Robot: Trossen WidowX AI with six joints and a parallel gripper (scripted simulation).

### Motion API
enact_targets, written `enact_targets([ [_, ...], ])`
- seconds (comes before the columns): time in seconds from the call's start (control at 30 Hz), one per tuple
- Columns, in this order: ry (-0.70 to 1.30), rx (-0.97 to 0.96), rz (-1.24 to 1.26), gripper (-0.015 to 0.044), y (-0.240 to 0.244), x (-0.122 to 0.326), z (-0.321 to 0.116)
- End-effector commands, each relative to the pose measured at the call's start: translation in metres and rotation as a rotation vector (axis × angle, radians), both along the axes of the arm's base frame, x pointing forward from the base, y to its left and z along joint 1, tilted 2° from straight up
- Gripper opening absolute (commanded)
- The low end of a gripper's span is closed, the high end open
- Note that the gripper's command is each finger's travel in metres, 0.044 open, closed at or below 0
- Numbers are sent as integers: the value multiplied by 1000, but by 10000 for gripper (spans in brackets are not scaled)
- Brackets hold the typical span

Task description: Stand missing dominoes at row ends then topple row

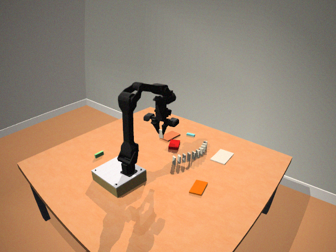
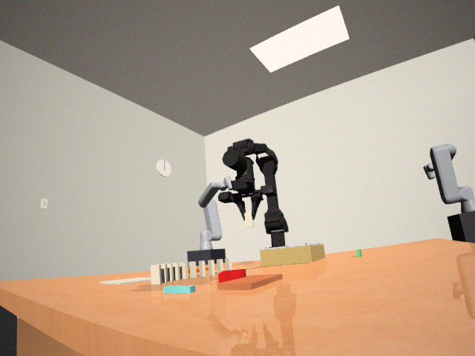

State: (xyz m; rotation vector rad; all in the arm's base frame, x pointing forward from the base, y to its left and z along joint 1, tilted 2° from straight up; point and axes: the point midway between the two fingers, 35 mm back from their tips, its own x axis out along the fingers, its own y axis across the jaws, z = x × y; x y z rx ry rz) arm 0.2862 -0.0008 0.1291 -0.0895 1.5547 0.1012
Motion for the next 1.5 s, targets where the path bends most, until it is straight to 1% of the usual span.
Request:
enact_targets([
  [0.0, 20, 6, -509, 107, -57, -18, -4],
  [0.07, 23, 9, -638, 107, -70, -23, -5],
  [0.1, 24, 10, -654, 107, -72, -24, -5],
  [0.5, 24, 10, -654, 107, -72, -23, -9],
  [0.87, 23, 10, -654, 107, -73, -16, -69],
  [1.27, 24, 10, -654, 107, -70, -23, -131],
  [1.47, 24, 10, -654, 107, -70, -25, -138],
])
